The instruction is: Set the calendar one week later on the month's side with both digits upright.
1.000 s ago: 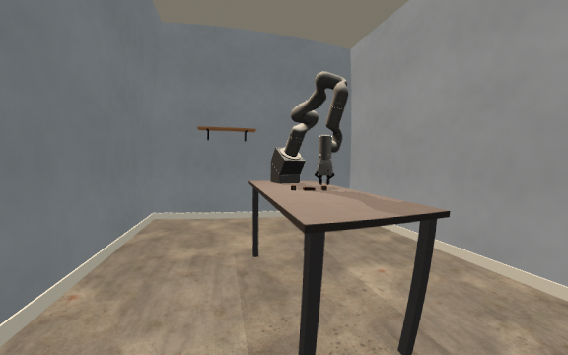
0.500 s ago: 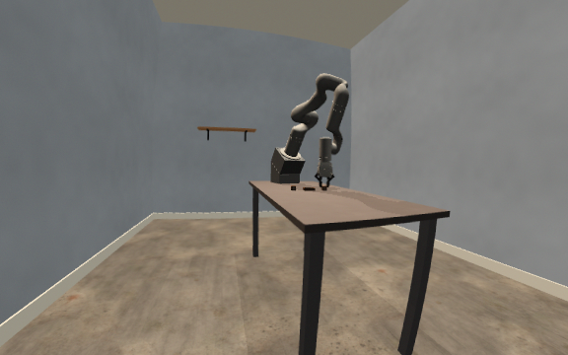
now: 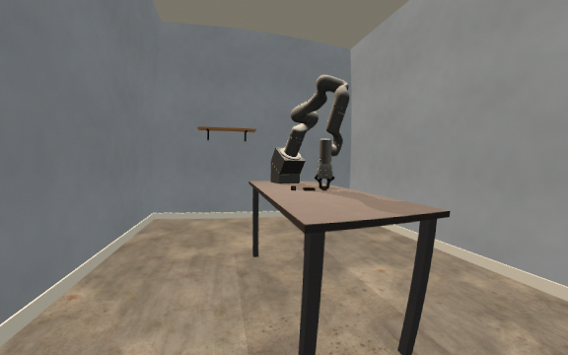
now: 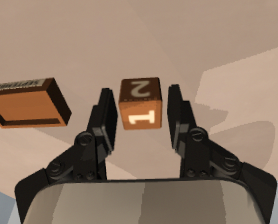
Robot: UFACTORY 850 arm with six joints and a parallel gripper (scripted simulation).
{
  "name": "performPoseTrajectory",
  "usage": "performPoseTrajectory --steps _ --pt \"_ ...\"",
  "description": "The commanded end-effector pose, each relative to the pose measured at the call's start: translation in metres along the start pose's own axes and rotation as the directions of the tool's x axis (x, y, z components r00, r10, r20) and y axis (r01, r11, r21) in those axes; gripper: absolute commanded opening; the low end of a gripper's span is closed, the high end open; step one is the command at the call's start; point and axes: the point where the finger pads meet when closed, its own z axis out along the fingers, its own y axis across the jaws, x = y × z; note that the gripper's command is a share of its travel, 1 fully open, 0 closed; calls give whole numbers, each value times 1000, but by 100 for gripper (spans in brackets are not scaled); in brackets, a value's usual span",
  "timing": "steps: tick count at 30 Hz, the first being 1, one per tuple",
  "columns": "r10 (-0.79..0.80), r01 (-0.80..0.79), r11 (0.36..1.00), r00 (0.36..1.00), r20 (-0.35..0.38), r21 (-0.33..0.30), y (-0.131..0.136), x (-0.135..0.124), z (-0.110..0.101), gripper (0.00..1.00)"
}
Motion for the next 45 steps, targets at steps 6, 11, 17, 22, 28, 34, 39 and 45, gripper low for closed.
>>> performPoseTrajectory --steps 6,11,17,22,28,34,39,45 --pt "0 0 1000 1000 1 0 0 0 0 47" --pt "0 0 1000 1000 1 0 0 0 0 47" --pt "0 0 1000 1000 1 0 0 0 0 47" --pt "0 0 1000 1000 1 0 0 0 0 47" --pt "0 0 1000 1000 1 0 0 0 0 47" --pt "0 0 1000 1000 1 0 0 0 0 27" --pt "0 0 1000 1000 1 0 0 0 0 27" --pt "0 0 1000 1000 1 0 0 0 0 27"
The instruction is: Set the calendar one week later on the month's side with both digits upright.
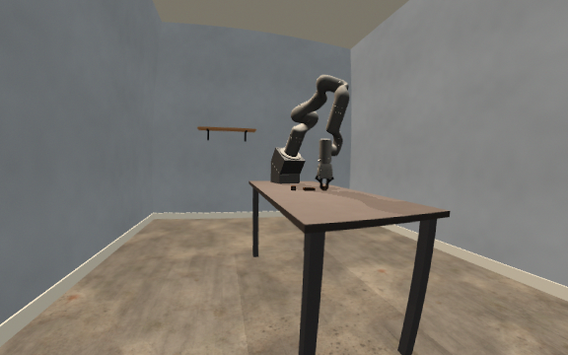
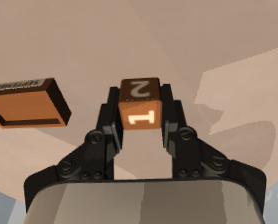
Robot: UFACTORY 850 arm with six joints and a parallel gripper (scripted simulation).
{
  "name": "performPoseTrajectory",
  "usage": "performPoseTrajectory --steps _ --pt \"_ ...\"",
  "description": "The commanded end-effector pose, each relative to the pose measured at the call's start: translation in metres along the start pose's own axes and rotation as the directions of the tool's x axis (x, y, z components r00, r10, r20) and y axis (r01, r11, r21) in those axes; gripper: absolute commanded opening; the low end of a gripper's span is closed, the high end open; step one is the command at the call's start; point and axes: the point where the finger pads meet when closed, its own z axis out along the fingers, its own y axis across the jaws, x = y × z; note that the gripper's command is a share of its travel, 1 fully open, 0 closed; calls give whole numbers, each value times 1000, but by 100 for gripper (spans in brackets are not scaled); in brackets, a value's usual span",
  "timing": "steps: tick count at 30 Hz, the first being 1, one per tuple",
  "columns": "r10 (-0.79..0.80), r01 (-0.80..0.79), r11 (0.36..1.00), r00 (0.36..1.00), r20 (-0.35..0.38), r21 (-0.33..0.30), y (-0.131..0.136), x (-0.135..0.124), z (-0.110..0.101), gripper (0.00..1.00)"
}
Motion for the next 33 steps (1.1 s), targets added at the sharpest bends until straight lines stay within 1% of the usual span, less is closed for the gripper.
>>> performPoseTrajectory --steps 1,23,25,28,30,33 --pt "0 0 1000 1000 1 0 0 0 0 27" --pt "0 0 1000 1000 1 0 0 0 -2 27" --pt "0 0 1000 1000 1 0 0 0 -7 27" --pt "0 0 1000 1000 1 0 0 0 -22 27" --pt "0 0 1000 1000 1 0 0 0 -22 27" --pt "0 0 1000 1000 1 0 0 0 -44 27"
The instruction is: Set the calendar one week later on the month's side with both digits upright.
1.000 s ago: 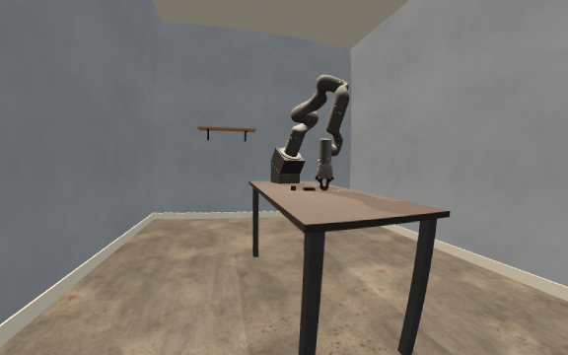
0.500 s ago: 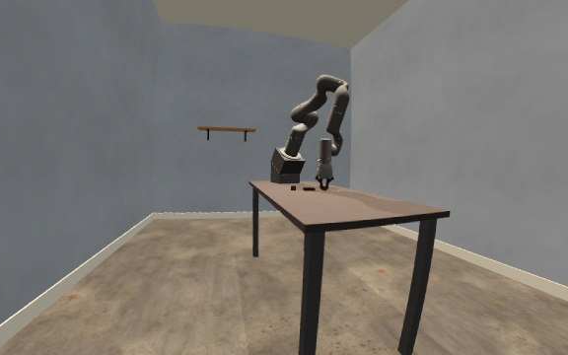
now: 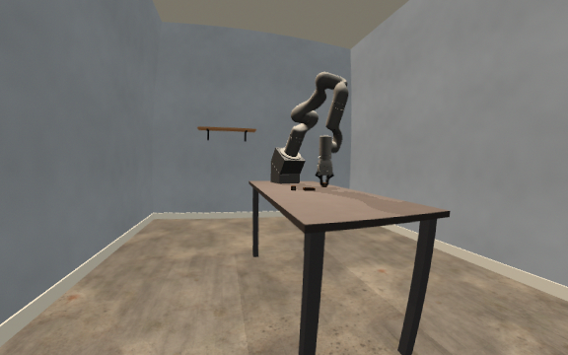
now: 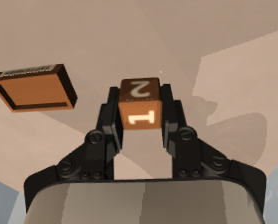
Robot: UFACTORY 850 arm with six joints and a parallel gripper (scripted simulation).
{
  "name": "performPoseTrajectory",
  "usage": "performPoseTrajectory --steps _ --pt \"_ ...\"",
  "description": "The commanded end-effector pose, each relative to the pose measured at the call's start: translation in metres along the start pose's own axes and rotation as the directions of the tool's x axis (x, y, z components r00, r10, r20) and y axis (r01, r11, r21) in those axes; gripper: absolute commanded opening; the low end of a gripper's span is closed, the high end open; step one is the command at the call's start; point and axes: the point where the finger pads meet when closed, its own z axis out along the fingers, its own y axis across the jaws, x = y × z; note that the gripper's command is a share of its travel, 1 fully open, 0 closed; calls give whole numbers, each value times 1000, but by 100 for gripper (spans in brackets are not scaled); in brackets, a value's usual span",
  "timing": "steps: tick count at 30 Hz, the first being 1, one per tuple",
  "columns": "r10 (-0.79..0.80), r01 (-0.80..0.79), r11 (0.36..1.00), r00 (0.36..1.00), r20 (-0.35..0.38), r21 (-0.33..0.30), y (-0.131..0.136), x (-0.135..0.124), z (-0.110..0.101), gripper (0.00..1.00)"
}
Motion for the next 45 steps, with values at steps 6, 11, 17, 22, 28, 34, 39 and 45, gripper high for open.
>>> performPoseTrajectory --steps 6,11,17,22,28,34,39,45 --pt "0 0 1000 1000 1 -1 0 -1 -63 27" --pt "0 0 1000 1000 1 -1 0 -1 -77 27" --pt "0 0 1000 1000 1 -1 0 -1 -77 27" --pt "0 0 1000 1000 1 0 -1 -1 -77 27" --pt "-6 6 1000 1000 4 2 -72 -3 -85 27" --pt "-6 6 1000 1000 1 0 -90 -1 -88 27" --pt "-6 6 1000 1000 1 0 -90 -1 -88 27" --pt "-6 6 1000 1000 1 0 -90 -1 -88 27"
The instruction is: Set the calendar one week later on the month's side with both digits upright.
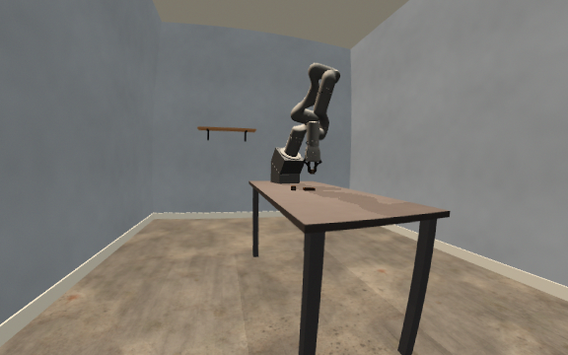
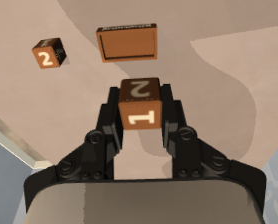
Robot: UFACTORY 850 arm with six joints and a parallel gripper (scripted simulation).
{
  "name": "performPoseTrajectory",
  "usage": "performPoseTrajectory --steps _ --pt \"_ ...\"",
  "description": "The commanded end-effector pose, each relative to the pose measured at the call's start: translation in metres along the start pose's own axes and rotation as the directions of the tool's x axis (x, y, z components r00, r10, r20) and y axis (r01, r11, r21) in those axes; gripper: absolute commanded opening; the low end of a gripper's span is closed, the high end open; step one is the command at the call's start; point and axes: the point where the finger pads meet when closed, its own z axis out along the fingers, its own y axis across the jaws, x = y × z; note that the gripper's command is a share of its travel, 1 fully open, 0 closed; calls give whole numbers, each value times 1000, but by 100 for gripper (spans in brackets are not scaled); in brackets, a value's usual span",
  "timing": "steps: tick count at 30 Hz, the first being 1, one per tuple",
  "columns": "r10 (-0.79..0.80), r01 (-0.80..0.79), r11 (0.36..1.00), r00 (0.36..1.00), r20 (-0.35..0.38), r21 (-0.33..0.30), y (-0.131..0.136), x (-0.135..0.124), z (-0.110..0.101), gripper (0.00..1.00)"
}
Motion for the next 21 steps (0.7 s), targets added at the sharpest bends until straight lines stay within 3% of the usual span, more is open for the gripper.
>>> performPoseTrajectory --steps 1,9,21 --pt "0 0 1000 1000 -1 -2 0 0 0 27" --pt "0 0 1000 1000 -1 -2 0 0 6 27" --pt "0 0 1000 1000 -1 -2 0 -1 35 27"
